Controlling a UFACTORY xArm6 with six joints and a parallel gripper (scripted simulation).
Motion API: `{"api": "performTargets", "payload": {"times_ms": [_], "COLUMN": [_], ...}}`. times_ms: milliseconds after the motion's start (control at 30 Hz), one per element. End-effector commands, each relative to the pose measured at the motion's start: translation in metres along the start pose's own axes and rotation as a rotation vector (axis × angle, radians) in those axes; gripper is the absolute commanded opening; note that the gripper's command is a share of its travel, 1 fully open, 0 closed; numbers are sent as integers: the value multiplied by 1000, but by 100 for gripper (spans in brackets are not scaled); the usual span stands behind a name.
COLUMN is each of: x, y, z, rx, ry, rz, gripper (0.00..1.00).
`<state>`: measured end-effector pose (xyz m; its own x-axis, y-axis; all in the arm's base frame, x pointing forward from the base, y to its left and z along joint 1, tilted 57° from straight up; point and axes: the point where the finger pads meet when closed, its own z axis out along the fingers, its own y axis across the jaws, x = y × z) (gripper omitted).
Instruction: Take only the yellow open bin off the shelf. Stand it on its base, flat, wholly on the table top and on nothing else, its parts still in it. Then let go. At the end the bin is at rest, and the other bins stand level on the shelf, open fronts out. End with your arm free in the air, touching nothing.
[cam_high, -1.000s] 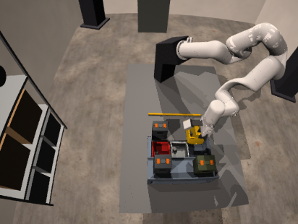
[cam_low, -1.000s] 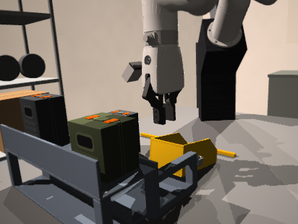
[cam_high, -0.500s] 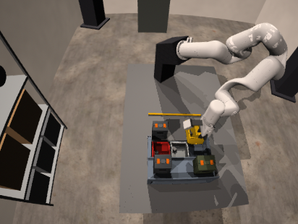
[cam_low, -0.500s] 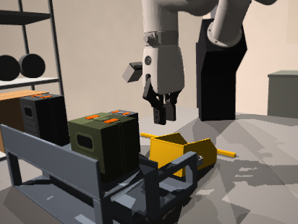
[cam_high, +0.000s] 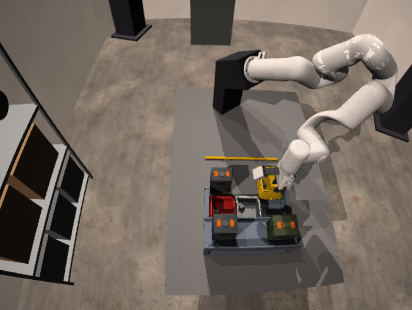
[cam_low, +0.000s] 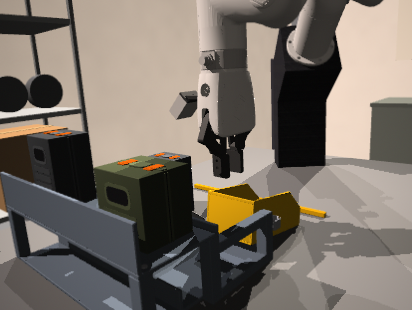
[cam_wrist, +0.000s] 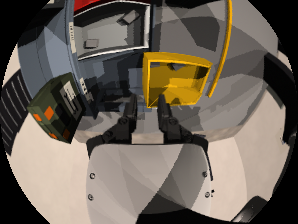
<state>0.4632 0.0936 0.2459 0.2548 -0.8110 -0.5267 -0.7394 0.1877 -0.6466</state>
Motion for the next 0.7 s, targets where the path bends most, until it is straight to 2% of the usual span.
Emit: {"api": "performTargets", "payload": {"times_ms": [0,133,533,667], "x": [0,0,0,0], "y": [-1,-1,-1,0], "z": [1,9,9,17], "rx": [2,2,2,2], "ry": [0,0,0,0], "rz": [-1,-1,-1,-1], "gripper": [33,33,33,33]}}
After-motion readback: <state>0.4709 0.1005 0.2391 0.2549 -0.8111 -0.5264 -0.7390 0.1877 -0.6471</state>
